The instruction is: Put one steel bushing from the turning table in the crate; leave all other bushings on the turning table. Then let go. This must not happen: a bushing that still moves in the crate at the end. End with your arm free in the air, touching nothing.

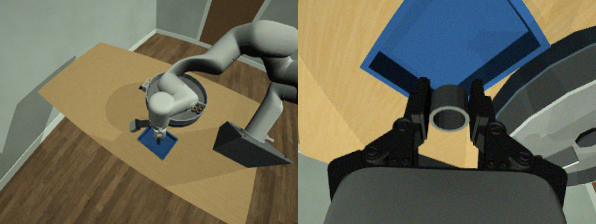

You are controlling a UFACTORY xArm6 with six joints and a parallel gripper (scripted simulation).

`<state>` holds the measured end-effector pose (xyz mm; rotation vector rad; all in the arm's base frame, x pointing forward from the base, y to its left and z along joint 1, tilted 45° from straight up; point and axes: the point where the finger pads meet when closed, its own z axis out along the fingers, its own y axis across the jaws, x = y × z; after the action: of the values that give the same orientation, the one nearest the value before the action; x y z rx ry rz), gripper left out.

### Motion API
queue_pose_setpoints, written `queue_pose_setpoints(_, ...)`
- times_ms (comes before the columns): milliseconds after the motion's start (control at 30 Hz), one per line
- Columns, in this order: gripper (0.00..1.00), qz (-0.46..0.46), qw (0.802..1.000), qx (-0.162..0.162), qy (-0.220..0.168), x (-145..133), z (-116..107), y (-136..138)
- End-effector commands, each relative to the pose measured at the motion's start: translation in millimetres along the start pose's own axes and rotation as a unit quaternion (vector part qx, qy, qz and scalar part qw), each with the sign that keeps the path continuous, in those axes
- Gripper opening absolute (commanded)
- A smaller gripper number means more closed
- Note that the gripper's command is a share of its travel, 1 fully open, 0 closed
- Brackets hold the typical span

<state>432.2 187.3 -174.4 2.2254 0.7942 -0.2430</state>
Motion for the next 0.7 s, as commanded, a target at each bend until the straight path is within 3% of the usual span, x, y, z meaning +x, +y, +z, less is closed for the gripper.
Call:
queue_pose_setpoints(0, 0.00, 0.001, 1.000, 0.000, 0.001, 4, -2, -1)
queue_pose_setpoints(533, 0.00, 0.001, 1.000, 0.000, 0.001, 5, 0, -1)
queue_pose_setpoints(667, 0.00, 0.001, 1.000, 0.000, 0.001, 5, 13, -1)
